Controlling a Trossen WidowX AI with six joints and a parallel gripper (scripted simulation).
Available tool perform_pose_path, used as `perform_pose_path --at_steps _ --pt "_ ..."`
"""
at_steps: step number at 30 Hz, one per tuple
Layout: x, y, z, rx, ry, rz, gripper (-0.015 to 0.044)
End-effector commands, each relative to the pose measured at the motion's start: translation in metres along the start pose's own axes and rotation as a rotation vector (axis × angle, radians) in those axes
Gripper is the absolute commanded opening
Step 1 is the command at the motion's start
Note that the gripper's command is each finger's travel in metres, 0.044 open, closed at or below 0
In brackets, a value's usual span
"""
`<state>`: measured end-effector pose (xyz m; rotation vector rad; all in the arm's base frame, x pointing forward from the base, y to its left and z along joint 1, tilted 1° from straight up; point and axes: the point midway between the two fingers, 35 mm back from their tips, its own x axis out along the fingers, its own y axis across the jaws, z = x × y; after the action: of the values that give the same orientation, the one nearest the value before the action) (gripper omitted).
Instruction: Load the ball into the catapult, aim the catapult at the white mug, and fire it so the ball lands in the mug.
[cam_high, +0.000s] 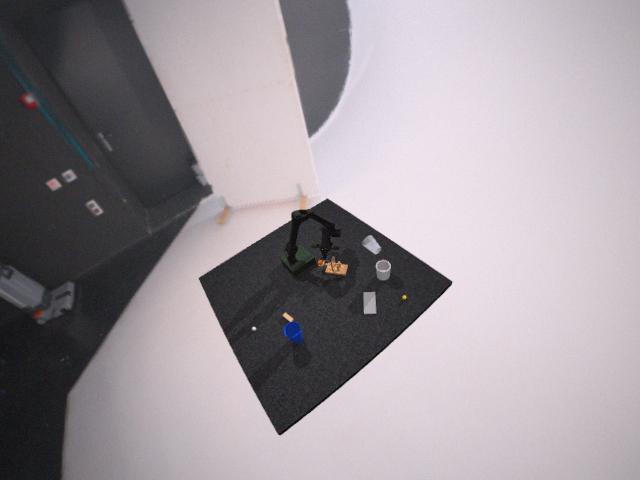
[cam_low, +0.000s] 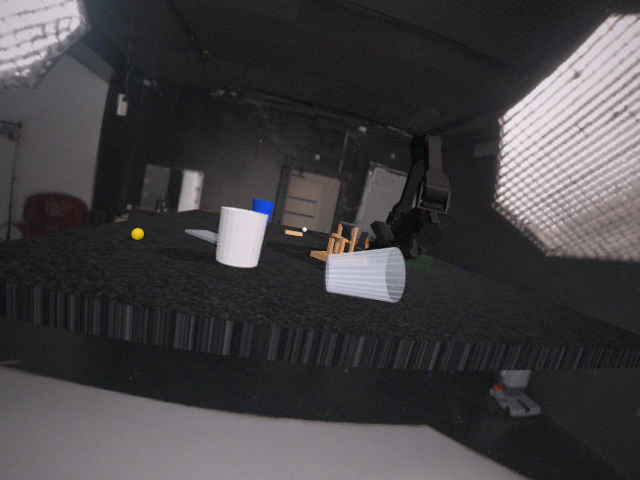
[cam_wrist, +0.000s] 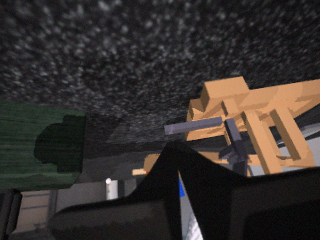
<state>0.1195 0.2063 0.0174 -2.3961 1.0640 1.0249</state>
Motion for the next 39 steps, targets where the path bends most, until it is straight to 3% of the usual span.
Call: perform_pose_path --at_steps 1,14,22,26,39 --pt "0.007 0.003 0.003 -0.001 0.007 0.004 0.0" --pt "0.024 0.005 0.022 -0.003 0.006 0.003 0.0" --pt "-0.092 0.001 -0.015 -0.061 -0.019 -0.042 0.0" --pt "-0.102 0.003 -0.02 -0.066 -0.021 -0.046 0.0" --pt "-0.095 -0.052 -0.017 0.245 -0.232 0.01 0.0341"
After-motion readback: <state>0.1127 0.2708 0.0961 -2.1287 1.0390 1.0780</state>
